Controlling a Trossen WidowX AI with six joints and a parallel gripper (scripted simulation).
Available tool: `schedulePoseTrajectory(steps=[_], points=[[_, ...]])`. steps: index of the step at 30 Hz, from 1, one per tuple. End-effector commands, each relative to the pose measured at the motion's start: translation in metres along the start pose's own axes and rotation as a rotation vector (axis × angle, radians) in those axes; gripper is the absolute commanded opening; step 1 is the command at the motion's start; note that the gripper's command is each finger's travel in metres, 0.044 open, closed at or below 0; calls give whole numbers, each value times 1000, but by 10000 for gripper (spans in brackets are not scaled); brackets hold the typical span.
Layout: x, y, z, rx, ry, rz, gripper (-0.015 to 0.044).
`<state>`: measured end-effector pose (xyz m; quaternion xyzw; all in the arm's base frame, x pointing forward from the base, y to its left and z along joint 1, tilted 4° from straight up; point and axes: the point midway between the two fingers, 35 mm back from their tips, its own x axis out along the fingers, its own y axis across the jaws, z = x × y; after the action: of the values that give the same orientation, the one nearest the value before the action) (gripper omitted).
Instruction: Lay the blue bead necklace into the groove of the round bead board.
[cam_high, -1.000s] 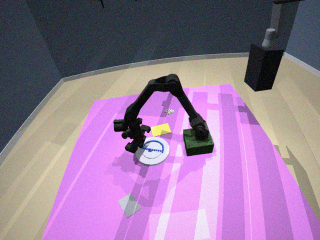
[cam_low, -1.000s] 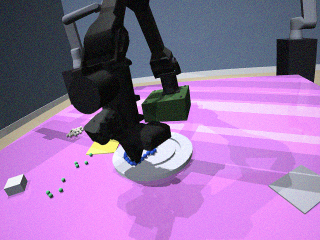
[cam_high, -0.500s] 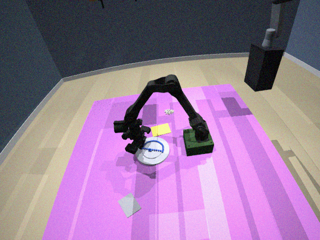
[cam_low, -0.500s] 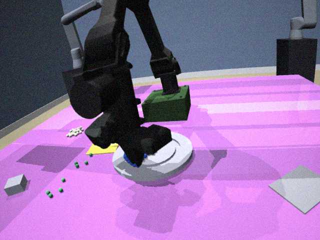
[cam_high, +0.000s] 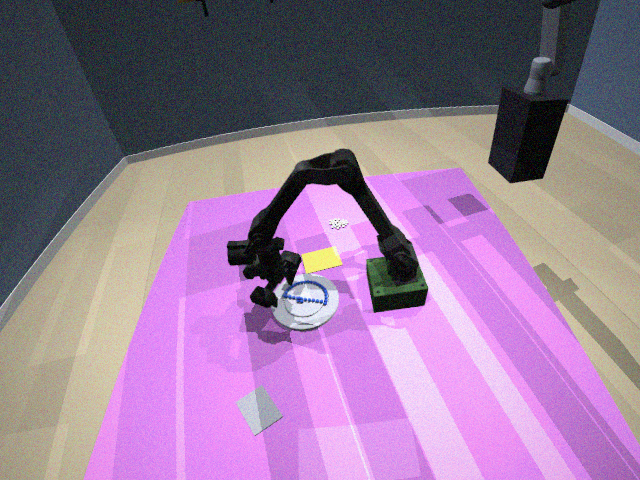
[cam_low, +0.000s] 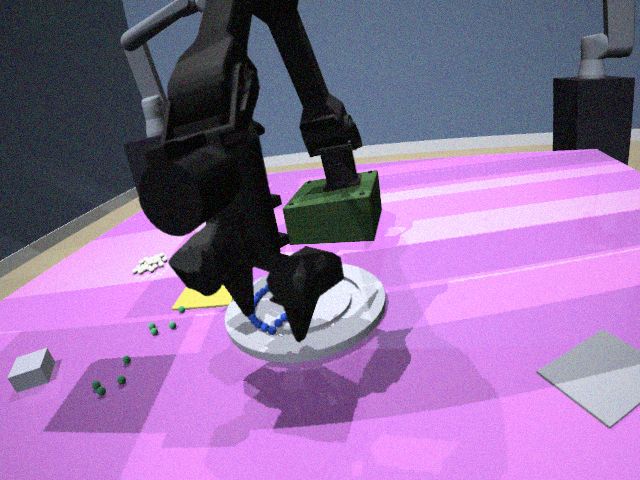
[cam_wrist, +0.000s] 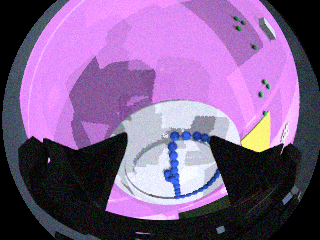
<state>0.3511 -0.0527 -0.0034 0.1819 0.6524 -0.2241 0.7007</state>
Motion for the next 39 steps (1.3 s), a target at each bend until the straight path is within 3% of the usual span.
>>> schedulePoseTrajectory(steps=[1,25,32,37,39], points=[[-3,0,0,5,2,2,440],[-3,0,0,5,2,2,440],[-34,-3,-9,-11,2,2,256],[-30,-3,-10,-12,2,2,125],[-20,-3,-10,-12,2,1,120]])
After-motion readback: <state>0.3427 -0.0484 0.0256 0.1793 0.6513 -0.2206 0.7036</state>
